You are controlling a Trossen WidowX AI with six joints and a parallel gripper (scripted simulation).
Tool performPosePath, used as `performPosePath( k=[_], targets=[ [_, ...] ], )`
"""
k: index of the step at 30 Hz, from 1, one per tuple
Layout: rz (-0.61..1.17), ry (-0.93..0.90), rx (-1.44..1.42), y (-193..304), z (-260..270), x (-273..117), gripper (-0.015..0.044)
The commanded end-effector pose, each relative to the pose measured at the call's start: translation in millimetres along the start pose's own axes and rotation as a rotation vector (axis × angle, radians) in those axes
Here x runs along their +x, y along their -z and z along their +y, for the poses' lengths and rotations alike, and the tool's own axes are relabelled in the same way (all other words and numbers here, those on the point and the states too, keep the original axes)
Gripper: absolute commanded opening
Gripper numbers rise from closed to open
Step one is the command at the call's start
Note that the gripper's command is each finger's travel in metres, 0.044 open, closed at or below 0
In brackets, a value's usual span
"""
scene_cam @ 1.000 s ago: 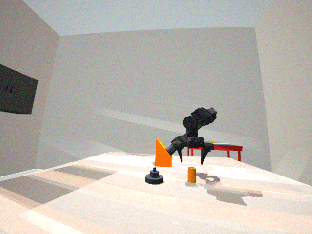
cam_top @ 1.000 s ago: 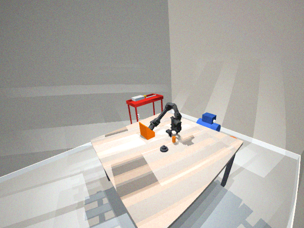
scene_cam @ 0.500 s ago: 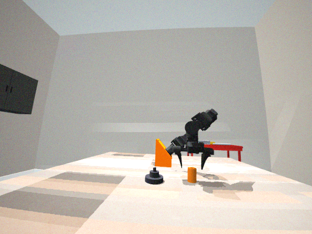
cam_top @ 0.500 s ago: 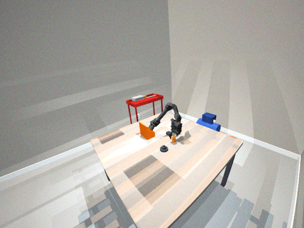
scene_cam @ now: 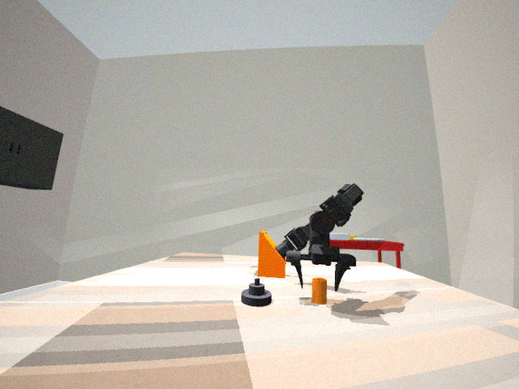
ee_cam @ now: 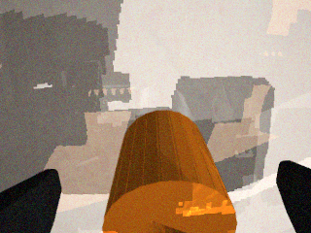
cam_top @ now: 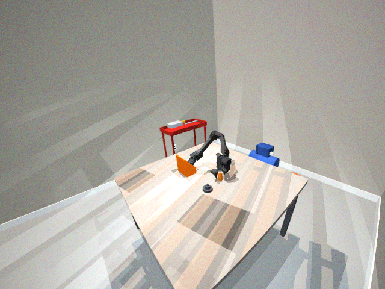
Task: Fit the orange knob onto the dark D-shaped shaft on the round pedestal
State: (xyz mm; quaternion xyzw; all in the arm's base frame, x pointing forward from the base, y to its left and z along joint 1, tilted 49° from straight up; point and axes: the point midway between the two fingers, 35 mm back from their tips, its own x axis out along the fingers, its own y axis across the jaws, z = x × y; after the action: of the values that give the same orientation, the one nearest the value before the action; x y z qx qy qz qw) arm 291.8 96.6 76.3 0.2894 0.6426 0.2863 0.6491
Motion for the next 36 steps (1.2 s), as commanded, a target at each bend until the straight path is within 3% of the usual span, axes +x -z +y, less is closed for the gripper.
performPosePath(
  k=[1, 13, 23, 29, 34, 36],
  targets=[
    [0.004, -0.007, 0.005, 2, 1, 7, 0.044],
    [0.005, -0.011, 0.005, 3, 2, 24, 0.044],
    [0.005, -0.011, 0.005, 3, 2, 24, 0.0177],
    [0.005, -0.011, 0.005, 3, 2, 24, 0.0138],
    [0.003, -0.004, 0.006, -1, 0, 10, 0.0006],
    [0.002, 0.001, 0.006, -3, -1, -1, 0.0]
  ],
)
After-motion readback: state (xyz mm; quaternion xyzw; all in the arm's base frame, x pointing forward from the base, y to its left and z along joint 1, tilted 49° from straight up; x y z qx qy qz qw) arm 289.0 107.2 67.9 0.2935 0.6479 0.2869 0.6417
